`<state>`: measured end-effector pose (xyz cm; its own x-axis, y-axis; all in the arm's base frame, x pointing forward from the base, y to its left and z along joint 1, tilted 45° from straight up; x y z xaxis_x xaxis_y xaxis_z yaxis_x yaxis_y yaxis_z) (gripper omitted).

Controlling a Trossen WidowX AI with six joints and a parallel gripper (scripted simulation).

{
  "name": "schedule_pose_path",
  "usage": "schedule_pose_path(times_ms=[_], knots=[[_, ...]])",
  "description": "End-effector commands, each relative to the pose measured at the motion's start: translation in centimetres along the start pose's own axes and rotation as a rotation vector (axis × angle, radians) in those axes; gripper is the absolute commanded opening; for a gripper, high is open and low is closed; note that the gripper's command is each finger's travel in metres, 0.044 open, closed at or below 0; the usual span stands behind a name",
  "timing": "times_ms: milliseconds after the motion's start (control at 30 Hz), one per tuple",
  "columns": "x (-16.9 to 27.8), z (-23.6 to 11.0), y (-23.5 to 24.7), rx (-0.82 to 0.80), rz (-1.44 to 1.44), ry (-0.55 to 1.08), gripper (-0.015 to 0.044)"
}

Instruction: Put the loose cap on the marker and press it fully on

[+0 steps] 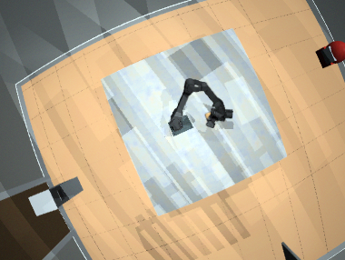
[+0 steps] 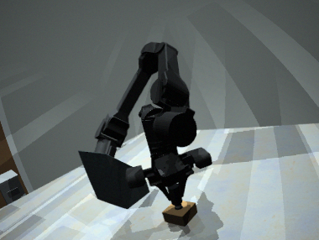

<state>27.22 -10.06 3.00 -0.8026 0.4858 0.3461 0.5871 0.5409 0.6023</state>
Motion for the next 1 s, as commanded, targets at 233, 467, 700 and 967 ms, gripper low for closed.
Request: schedule_pose_path(times_ms=[233,467,700,967], knots=[[0.0,0.0,0.0,0.0,0.0,0.0,0.021],[0.0,0.0,0.0,0.0,0.0,0.0,0.0394],[-0.2,-6.2,0.0,0.003,0.001,-0.002,0.044],[0.0,-7.3,-0.1,0.001,-0.227,-0.002,0.0335]])
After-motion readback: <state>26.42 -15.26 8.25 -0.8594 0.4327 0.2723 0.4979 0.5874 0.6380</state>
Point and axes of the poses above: the point midway between the two fingers, 35 mm back from their tips, its own z axis out along the fingers, its own y axis across the jaws, x = y × z, the point moved 10 cm from there along -z, back along the fingers, and after that the axes turned 12 degrees about -z, right-handed, at the moved point
